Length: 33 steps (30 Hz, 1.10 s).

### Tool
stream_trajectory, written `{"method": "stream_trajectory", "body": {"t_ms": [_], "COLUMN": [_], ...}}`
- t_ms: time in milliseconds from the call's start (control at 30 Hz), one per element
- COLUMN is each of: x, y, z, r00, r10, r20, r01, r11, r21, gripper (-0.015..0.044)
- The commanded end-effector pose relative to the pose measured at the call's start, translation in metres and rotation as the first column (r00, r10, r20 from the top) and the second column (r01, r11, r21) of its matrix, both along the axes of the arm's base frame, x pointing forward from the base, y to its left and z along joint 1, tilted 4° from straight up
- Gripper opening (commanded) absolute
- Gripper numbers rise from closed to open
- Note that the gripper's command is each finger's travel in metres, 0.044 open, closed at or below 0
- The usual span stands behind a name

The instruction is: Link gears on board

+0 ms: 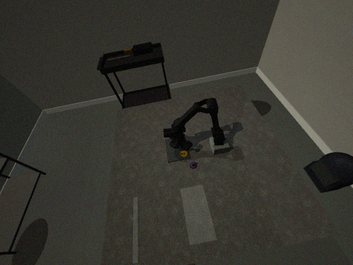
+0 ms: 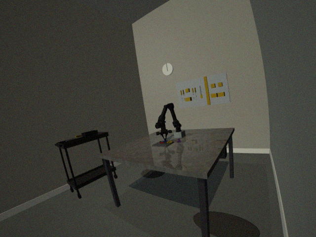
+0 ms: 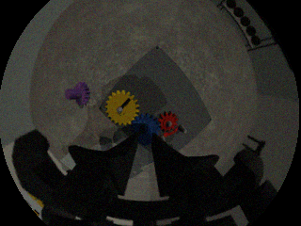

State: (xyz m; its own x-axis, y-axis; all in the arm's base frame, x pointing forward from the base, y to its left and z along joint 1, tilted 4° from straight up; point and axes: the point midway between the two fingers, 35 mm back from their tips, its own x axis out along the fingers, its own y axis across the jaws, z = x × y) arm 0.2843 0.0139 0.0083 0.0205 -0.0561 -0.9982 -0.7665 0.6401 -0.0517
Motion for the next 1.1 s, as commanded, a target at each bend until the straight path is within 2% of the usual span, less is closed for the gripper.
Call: {"method": "stream_trajectory", "body": {"t_ms": [0,600,800,1067], "x": [0.0003,-0.0004,0.0005,-0.0002], "y": [-0.0006,-0.0008,-0.0005,0.0002], "z": [-0.0011,-0.0029,-0.0045,-0.0062], "r00": [1.000,0.941,0.949,0.986], "r10": [0.002,0.339,0.314,0.167], "r20": [0.001,-0.021,-0.019,-0.010], "r01": [-0.002,-0.339,-0.314,-0.167], "r11": [1.000,0.941,0.949,0.986], "r21": [-0.003,-0.007,-0.007,-0.006], "gripper": [0.0000,0.0000,0.0000,0.0000]}}
